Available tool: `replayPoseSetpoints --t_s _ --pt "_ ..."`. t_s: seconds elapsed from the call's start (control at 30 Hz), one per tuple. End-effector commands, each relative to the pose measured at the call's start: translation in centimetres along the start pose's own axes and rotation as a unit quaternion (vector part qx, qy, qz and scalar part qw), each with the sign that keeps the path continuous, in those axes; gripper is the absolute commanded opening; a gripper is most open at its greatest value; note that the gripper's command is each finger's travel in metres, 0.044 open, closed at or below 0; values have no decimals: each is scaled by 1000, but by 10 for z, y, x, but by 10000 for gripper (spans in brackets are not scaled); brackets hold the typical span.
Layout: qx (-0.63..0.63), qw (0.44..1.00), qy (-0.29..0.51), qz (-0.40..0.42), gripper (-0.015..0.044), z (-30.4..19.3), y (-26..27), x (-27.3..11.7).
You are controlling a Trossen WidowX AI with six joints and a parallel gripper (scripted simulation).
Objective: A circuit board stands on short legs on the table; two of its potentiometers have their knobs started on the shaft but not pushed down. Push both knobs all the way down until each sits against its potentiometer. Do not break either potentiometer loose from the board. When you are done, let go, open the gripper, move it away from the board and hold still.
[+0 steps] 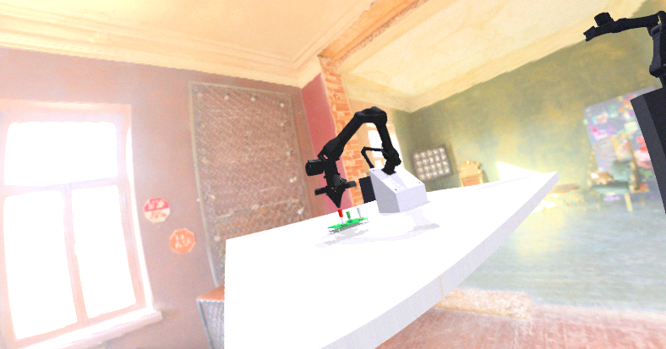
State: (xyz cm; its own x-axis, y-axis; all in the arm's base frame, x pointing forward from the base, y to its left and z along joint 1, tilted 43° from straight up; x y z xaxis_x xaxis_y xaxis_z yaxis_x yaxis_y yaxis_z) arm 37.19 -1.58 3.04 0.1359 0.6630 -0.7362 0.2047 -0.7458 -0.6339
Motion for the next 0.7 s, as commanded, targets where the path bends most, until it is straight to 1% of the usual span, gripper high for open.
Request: replayPoseSetpoints --t_s 0.0,0.67 --pt "4 1000 -1 -2 0 1 1 4" --pt "4 1000 -1 -3 0 1 1 6"
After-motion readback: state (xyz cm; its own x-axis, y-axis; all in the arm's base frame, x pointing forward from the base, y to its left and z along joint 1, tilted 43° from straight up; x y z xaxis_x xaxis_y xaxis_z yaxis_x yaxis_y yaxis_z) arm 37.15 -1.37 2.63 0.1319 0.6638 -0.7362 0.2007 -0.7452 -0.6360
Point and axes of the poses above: the point midway between the two fingers, 35 mm back from their tips, its own x axis out along the fingers, its own y axis across the jaws, z = x × y, the point moved 6 cm from there along -x, back along the fingers, and after that the axes turned 9 degrees about x, right-handed, at the moved point
